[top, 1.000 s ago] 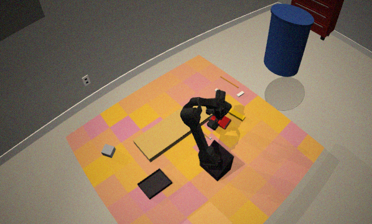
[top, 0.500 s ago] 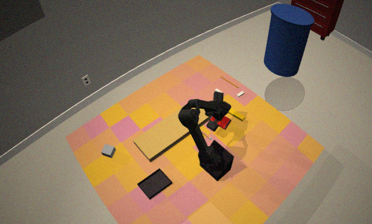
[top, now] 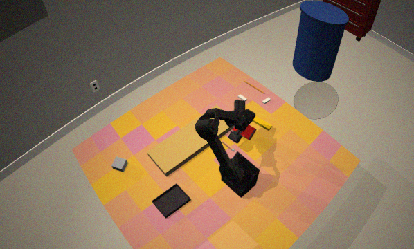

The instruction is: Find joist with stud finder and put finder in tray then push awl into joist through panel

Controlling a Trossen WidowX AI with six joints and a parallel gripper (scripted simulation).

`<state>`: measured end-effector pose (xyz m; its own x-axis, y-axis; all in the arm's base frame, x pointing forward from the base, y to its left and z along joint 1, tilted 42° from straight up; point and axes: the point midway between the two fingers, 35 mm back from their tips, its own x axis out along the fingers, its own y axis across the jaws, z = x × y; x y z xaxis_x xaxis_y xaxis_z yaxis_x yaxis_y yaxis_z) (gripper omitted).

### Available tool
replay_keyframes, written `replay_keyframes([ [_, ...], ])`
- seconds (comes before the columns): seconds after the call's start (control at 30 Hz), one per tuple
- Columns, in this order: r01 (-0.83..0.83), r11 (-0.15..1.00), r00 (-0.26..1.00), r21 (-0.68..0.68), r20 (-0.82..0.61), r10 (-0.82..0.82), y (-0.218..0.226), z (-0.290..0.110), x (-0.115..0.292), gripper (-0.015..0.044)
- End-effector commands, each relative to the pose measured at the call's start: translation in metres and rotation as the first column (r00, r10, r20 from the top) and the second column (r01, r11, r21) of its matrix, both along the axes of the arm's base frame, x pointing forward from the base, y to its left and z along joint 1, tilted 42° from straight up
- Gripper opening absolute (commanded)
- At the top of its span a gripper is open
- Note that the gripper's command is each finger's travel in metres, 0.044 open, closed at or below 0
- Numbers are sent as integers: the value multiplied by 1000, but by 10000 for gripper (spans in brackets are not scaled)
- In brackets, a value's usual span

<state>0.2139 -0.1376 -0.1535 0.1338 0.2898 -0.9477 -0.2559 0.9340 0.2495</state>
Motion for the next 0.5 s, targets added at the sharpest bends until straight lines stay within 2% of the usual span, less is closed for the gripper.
replay_keyframes([
  [0.0,5,1000,1000,-29,5,-5,0,1,0,0],
  [0.47,18,995,999,-93,28,-16,2,3,-1,0],
])
